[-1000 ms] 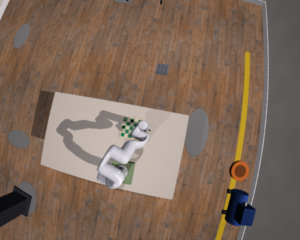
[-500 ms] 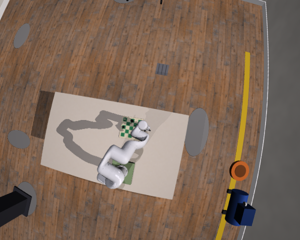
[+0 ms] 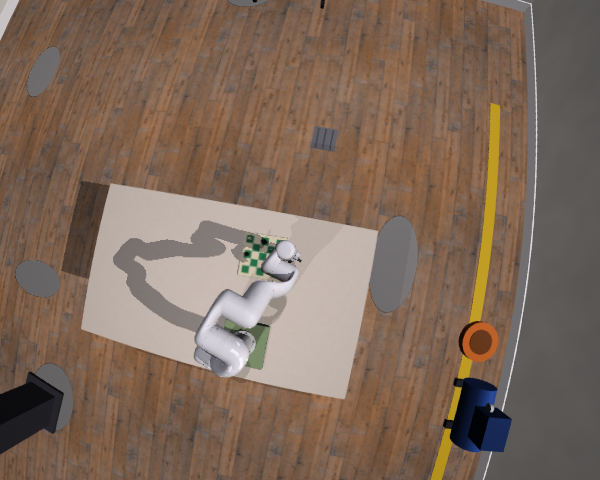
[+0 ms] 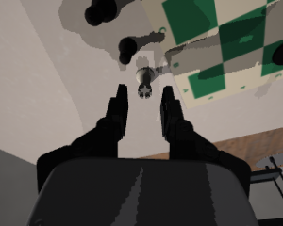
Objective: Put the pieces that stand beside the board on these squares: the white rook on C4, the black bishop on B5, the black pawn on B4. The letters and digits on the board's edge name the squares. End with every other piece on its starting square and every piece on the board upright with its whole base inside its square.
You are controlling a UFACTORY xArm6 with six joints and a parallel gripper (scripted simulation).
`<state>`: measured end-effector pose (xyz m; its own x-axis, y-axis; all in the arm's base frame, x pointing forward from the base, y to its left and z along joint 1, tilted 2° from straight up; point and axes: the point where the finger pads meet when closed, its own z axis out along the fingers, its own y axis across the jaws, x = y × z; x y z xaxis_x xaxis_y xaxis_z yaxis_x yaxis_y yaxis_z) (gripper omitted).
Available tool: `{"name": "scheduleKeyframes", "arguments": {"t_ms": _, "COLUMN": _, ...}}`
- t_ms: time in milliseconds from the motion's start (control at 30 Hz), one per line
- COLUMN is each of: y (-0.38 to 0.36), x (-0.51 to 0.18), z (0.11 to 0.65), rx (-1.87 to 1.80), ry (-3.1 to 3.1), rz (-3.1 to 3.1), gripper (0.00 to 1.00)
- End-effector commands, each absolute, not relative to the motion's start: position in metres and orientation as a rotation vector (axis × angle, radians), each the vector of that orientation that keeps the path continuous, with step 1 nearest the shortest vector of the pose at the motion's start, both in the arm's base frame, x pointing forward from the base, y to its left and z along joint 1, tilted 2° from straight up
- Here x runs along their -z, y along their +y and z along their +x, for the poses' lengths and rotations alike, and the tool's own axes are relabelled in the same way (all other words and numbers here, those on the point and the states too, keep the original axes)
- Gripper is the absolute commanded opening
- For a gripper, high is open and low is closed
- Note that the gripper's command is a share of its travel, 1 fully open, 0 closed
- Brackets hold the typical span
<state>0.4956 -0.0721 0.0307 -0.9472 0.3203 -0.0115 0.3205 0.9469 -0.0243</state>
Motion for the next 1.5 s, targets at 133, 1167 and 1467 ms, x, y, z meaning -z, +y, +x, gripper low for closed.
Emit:
{"name": "scheduleKeyframes", "arguments": {"t_ms": 133, "y": -0.0723, "x": -0.0324, "z": 0.4972, "rx": 0.040, "ry": 3.088, "rz": 0.508, "gripper": 0.37}}
{"name": "scheduleKeyframes", "arguments": {"t_ms": 1167, "y": -0.0723, "x": -0.0318, "z": 0.4972, "rx": 0.040, "ry": 3.088, "rz": 0.508, "gripper": 0.37}}
{"name": "scheduleKeyframes", "arguments": {"t_ms": 1467, "y": -0.0725, "x": -0.0242, "z": 0.4973, "rx": 0.040, "ry": 3.088, "rz": 0.508, "gripper": 0.37}}
